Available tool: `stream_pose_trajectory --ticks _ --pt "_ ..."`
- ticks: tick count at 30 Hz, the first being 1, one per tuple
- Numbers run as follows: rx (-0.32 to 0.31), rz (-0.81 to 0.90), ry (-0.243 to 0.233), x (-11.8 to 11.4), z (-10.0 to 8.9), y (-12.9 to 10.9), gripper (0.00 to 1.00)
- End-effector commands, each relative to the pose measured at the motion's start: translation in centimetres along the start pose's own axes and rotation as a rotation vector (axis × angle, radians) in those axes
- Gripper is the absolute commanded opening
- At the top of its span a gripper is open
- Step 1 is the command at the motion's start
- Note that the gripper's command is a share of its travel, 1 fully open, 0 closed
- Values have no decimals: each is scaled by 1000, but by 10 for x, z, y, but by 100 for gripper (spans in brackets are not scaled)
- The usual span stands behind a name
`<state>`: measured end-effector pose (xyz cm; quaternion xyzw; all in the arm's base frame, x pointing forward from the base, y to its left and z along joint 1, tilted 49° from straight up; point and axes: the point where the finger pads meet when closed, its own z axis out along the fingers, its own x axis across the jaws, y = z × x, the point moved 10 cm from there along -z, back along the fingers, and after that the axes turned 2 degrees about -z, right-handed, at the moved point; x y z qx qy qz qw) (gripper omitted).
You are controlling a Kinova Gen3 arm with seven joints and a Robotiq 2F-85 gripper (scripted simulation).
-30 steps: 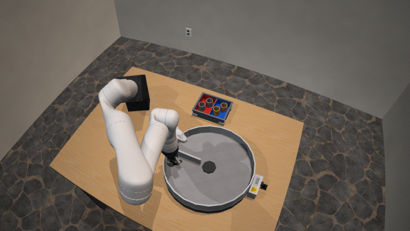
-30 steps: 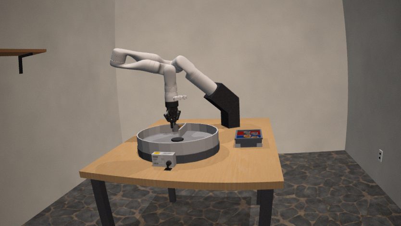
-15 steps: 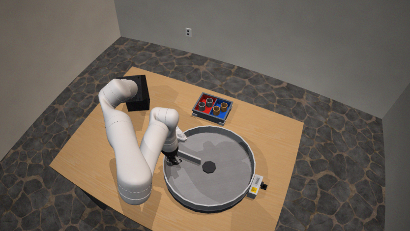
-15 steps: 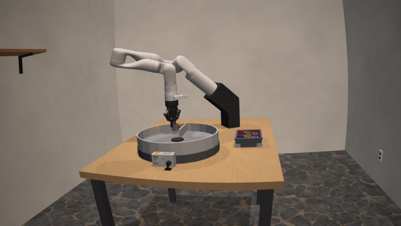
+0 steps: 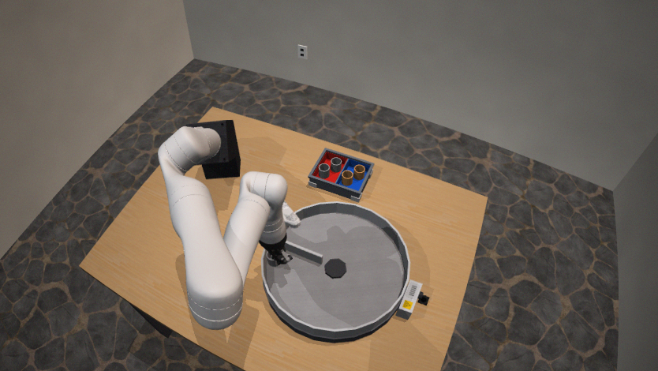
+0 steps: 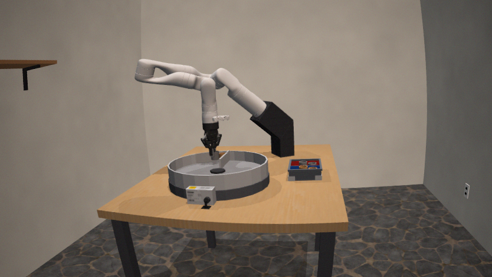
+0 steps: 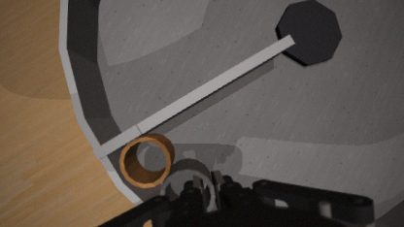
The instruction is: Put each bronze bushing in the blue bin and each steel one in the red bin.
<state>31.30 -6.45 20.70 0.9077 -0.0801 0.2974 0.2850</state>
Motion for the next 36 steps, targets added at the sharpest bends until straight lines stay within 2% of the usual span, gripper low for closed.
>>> stream_pose_trajectory --ticks 1,36 --pt "-4 -6 0 -3 -2 3 0" --pt "-6 -9 0 -5 -11 4 0"
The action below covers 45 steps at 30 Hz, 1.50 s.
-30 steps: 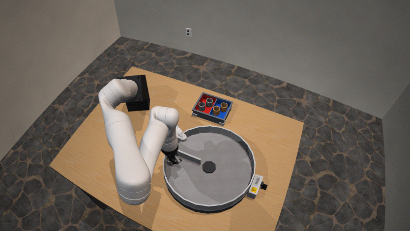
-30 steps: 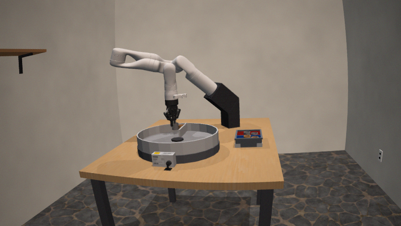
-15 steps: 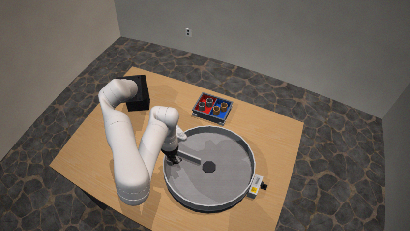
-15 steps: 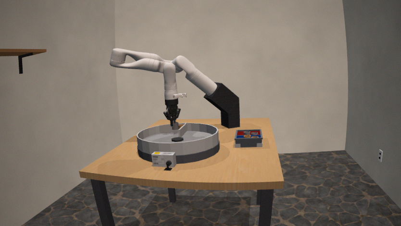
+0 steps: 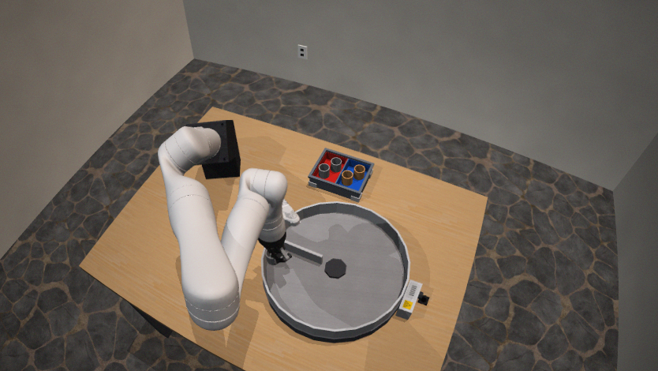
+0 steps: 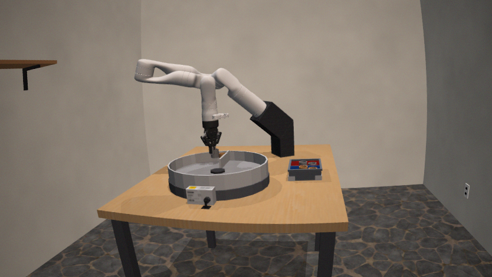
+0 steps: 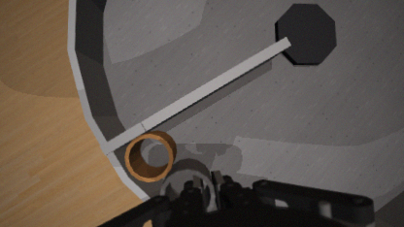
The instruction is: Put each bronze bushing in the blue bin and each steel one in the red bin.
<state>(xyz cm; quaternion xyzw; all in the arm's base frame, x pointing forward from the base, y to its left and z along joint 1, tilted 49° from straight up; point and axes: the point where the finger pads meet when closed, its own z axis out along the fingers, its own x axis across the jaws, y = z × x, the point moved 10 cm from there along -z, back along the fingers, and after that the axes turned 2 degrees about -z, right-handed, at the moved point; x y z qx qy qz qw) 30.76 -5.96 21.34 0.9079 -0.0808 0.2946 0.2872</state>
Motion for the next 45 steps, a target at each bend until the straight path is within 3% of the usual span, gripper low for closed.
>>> stream_pose_trajectory --ticks 1,45 --pt "-1 -8 6 -4 -1 3 0" --pt "0 -5 5 -3 -11 2 0"
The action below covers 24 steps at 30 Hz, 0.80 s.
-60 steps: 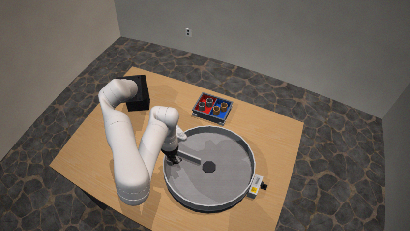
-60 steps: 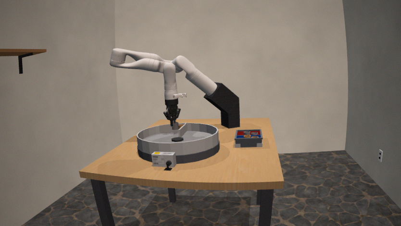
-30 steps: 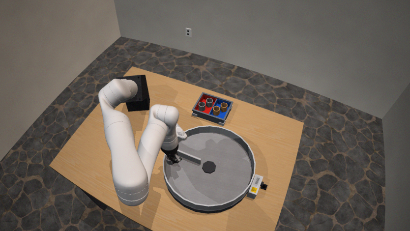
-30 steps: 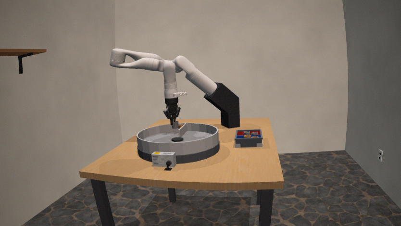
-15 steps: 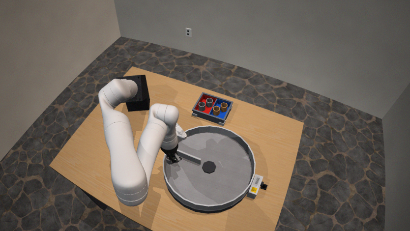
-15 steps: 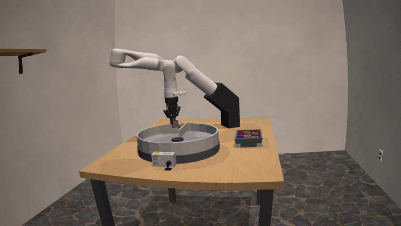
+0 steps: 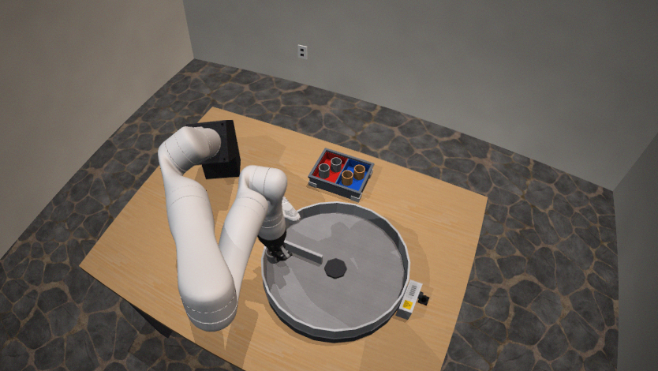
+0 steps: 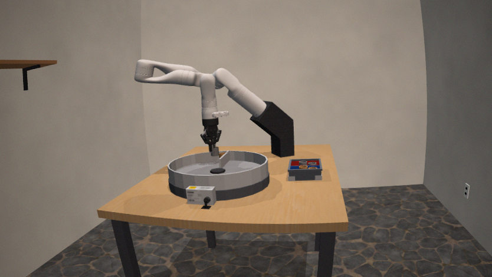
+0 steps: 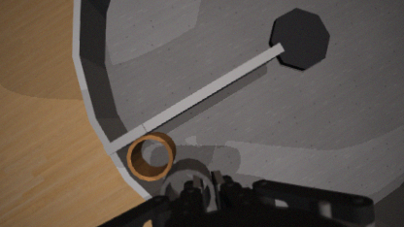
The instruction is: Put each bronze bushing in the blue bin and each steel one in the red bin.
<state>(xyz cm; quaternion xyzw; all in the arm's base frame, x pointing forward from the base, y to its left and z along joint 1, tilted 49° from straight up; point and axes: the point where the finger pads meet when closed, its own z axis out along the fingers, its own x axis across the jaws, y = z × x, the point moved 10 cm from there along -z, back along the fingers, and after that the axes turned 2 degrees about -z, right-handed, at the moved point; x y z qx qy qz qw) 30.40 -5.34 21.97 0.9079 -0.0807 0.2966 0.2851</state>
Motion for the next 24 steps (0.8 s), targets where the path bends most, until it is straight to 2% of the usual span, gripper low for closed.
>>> stream_pose_trajectory --ticks 1,24 --pt "-5 -8 2 -4 -3 4 0" --pt "-4 -6 1 -3 -7 3 0"
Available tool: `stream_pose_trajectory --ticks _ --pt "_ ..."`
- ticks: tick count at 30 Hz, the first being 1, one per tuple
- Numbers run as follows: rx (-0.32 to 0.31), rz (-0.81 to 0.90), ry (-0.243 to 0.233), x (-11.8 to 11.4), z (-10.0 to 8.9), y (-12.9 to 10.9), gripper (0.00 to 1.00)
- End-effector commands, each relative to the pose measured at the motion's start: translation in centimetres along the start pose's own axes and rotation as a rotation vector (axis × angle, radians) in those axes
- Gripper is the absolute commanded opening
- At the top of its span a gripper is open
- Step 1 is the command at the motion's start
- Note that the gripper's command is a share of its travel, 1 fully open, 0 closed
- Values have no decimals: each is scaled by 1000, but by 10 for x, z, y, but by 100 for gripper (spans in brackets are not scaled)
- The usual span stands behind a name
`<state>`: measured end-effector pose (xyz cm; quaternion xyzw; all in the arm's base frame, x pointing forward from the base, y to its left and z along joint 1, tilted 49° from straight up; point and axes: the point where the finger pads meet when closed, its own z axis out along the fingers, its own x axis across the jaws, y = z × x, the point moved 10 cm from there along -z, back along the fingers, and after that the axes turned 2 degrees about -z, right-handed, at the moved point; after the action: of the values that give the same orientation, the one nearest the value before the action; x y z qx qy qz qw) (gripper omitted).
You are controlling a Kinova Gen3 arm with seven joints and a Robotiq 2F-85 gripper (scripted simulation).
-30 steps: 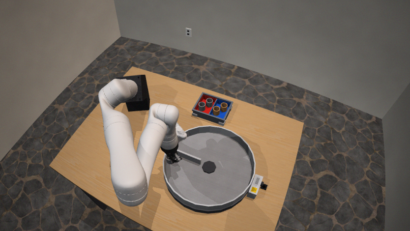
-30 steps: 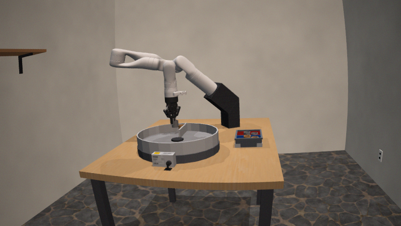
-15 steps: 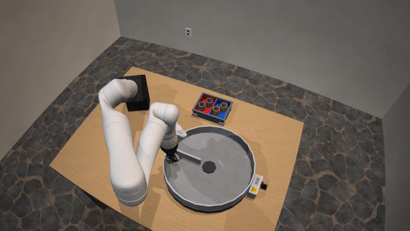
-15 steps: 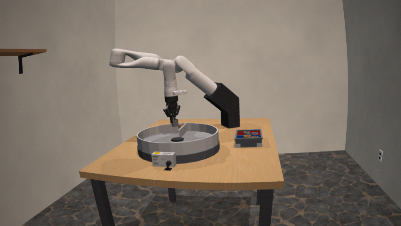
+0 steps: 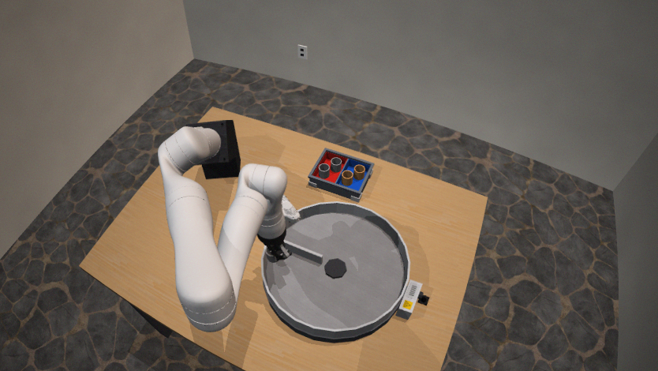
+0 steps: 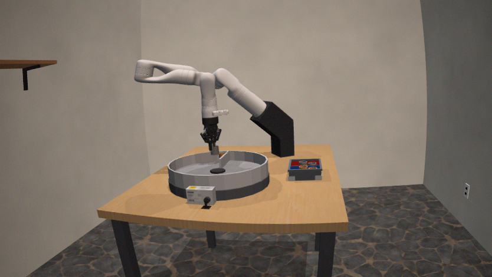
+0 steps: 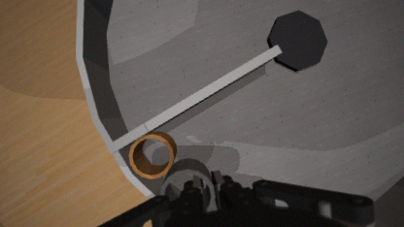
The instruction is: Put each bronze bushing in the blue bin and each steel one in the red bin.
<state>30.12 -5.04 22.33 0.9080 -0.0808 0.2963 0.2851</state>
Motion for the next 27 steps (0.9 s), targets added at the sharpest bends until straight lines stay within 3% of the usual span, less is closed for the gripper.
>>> stream_pose_trajectory --ticks 1,27 --pt "-4 -7 2 -4 -3 3 0" --pt "-4 -6 1 -3 -8 3 0"
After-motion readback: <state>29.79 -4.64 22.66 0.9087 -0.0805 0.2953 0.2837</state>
